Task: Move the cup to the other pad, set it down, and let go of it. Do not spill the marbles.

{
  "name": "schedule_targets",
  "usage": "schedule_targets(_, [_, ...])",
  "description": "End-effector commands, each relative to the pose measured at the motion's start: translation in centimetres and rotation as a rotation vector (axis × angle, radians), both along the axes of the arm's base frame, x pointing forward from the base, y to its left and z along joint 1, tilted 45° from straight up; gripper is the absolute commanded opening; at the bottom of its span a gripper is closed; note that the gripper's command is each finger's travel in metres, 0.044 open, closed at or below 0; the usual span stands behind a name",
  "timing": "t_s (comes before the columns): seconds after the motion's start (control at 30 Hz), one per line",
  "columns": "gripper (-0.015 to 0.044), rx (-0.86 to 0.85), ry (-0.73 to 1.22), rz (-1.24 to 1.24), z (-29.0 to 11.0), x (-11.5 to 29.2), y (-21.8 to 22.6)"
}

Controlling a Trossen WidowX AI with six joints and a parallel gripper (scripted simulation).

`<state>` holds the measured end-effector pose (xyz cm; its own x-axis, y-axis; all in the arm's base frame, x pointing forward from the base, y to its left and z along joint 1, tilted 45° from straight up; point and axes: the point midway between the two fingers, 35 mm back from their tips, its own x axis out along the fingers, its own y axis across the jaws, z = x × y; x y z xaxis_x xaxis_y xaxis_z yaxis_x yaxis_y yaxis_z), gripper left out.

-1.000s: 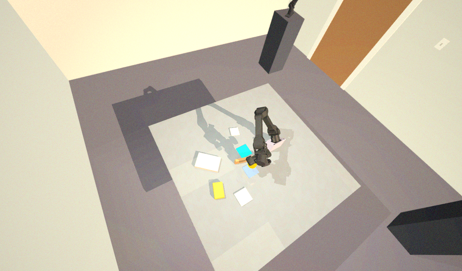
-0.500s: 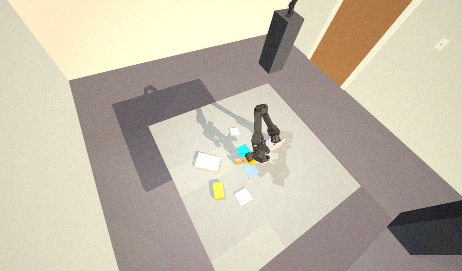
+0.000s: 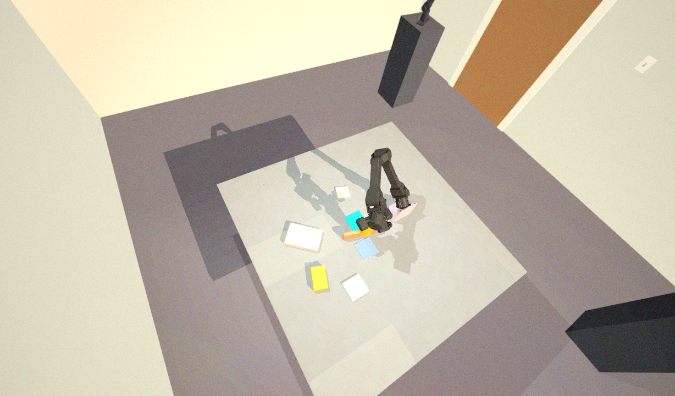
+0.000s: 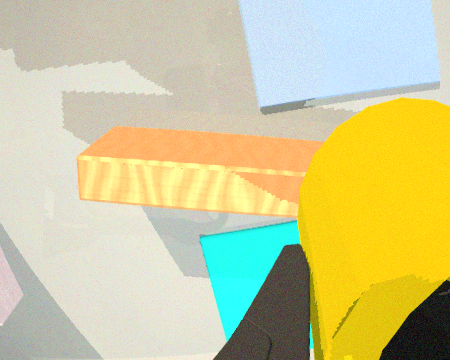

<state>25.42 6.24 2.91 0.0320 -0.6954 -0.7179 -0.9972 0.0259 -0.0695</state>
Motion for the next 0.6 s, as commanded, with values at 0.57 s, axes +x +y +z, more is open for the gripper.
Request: schedule_targets(0.57, [0.0000, -0.008, 0.005, 0.001, 2.8, -1.2, -2.9])
